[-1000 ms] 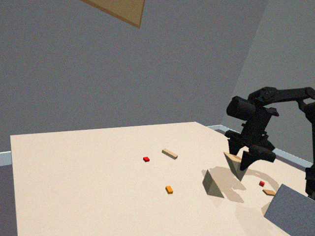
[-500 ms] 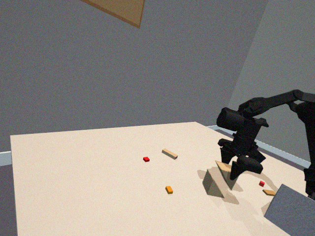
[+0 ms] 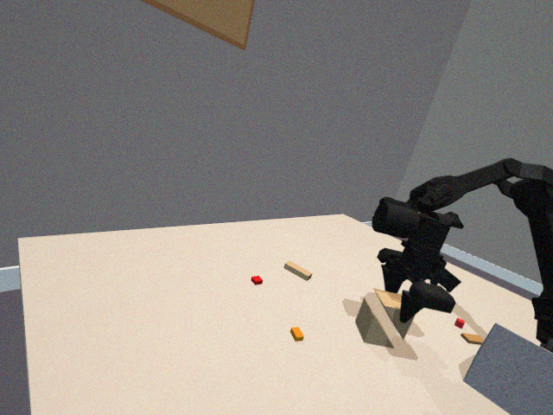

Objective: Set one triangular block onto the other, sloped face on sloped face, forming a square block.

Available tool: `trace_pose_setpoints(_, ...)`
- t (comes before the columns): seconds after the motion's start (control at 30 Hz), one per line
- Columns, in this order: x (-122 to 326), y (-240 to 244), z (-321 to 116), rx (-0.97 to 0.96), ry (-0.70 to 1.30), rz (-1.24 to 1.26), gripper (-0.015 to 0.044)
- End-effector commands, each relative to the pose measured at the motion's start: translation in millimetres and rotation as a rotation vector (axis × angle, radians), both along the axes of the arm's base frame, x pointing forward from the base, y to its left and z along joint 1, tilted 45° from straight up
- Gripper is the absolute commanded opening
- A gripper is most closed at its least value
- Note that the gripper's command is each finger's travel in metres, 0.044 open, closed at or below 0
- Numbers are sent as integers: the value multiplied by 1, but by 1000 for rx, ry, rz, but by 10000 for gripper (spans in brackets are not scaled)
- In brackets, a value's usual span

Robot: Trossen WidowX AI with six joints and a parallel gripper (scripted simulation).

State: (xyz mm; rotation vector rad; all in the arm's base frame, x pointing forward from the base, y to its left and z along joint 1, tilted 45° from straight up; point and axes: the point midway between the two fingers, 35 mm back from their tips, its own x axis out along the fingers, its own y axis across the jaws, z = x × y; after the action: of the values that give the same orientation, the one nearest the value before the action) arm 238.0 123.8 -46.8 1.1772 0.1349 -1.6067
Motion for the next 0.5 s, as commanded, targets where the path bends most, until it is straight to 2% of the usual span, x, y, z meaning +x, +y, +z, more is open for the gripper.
trace_pose_setpoints(0.0,1,0,-1,-17,6,0,0)
trace_pose_setpoints(0.47,2,-1,-4,-20,8,1,0)
